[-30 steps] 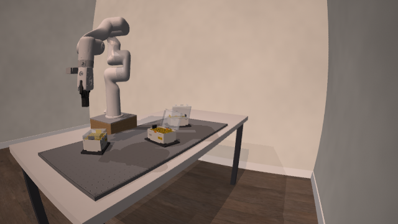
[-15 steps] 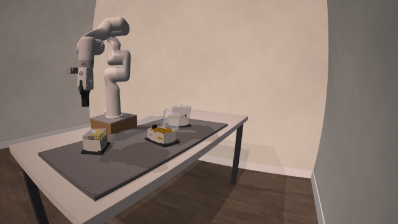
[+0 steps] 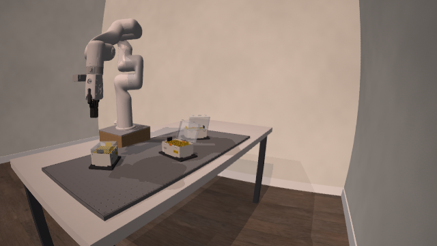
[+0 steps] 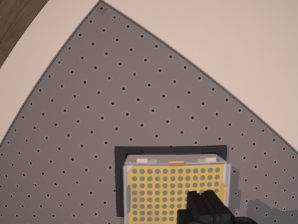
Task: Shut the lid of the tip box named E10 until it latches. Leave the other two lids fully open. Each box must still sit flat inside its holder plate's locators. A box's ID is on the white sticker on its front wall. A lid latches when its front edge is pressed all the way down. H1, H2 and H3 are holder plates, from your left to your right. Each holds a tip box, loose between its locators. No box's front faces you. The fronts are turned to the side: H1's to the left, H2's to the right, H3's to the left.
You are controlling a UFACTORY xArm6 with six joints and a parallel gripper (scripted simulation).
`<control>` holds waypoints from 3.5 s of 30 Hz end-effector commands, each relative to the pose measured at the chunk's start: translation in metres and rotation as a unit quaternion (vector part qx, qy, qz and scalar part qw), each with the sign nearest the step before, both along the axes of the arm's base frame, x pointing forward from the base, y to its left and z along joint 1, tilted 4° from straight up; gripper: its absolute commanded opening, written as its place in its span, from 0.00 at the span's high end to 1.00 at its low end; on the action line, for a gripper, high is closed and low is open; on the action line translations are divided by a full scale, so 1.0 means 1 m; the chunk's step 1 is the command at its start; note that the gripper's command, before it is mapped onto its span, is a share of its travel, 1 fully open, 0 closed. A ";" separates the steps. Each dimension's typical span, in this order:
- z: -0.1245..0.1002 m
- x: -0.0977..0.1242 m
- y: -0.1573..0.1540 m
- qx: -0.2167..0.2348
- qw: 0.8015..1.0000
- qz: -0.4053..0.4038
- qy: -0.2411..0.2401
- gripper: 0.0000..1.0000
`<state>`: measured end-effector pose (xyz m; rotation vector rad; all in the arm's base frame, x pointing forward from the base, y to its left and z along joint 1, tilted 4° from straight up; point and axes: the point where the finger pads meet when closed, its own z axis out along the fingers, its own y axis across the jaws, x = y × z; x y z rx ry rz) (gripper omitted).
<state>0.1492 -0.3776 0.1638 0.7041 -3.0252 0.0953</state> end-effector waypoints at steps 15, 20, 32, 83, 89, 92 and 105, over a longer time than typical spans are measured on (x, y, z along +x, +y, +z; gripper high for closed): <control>-0.031 0.026 0.010 -0.001 1.000 0.000 -0.001 1.00; -0.041 0.034 0.014 -0.001 1.000 0.000 -0.001 1.00; -0.061 0.051 0.020 -0.001 1.000 0.000 -0.001 1.00; -0.106 0.062 0.023 -0.001 1.000 0.000 -0.001 1.00; -0.106 0.062 0.023 -0.001 1.000 0.000 -0.001 1.00; -0.107 0.062 0.023 -0.001 1.000 0.000 -0.001 1.00; -0.111 0.062 0.023 -0.001 1.000 0.000 -0.001 1.00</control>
